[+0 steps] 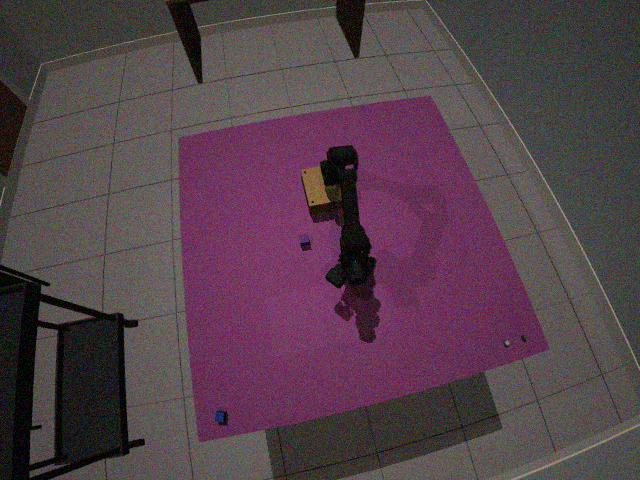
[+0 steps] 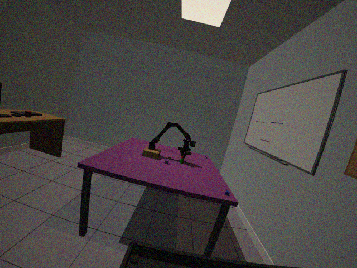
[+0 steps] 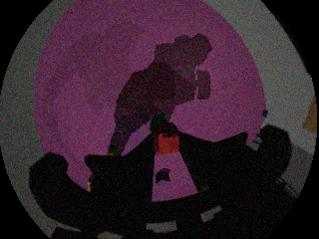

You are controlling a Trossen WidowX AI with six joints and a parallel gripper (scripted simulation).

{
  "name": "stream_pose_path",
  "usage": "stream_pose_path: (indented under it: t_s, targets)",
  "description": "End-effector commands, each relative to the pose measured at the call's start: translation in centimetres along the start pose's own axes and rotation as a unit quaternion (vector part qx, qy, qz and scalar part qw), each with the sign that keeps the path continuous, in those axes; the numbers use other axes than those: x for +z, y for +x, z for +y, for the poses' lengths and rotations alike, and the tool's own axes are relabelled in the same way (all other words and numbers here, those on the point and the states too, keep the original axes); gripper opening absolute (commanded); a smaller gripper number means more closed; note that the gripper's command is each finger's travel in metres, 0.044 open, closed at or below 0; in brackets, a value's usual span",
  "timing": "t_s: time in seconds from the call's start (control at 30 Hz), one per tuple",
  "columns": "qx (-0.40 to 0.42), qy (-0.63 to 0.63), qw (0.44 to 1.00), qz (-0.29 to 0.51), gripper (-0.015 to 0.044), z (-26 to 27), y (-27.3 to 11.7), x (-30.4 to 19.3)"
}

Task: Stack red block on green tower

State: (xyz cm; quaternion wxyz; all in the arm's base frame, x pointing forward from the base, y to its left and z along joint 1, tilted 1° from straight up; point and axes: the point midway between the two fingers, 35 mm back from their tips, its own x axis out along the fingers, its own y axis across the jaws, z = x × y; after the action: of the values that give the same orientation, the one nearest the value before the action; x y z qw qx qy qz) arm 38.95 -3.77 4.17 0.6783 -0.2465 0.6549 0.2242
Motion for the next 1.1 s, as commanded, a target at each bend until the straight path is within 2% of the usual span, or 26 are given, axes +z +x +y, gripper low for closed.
stream_pose_path:
  t_s: [0.0,0.73,0.87,1.07]
  targets:
    - [0.002,-0.002,1.000,0.000,0.0000,0.11,0.20,-0.04]
    - [0.002,-0.002,1.000,0.000,0.0000,0.12,0.31,-0.04]
    - [0.002,-0.002,1.000,0.000,0.0000,0.08,-0.61,-0.04]
    - [0.002,0.000,1.000,0.002,0.0157,0.11,0.16,-0.11]
